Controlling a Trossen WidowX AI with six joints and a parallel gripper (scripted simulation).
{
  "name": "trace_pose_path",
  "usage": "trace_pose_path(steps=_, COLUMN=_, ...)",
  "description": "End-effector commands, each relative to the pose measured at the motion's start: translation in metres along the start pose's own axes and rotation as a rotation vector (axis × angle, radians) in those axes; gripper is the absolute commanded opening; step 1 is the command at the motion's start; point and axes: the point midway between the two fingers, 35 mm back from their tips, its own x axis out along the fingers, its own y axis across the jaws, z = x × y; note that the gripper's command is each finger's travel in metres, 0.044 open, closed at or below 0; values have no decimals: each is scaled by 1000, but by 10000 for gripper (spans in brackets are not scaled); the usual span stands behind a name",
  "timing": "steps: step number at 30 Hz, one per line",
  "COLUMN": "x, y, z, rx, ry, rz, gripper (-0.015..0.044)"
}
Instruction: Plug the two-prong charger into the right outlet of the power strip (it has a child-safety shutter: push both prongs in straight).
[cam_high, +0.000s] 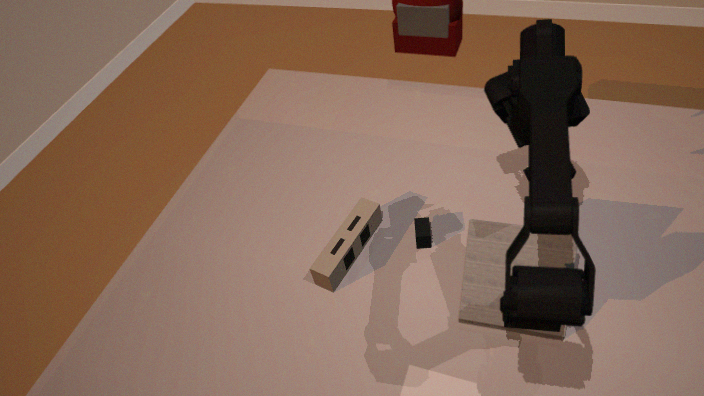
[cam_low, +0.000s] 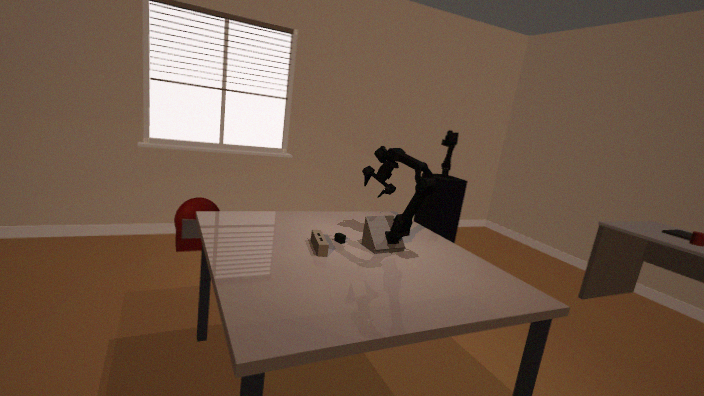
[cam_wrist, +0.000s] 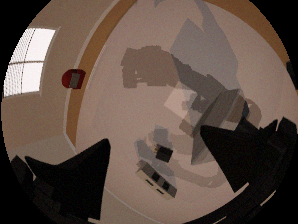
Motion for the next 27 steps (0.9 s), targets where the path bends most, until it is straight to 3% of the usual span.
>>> trace_pose_path(steps=1, x=10, y=4, z=-8, rx=-68, ry=13, rz=-26, gripper=440)
trace_pose_path(steps=27, x=85, y=23, z=-97, rx=-655, ry=215, rz=-200, gripper=440)
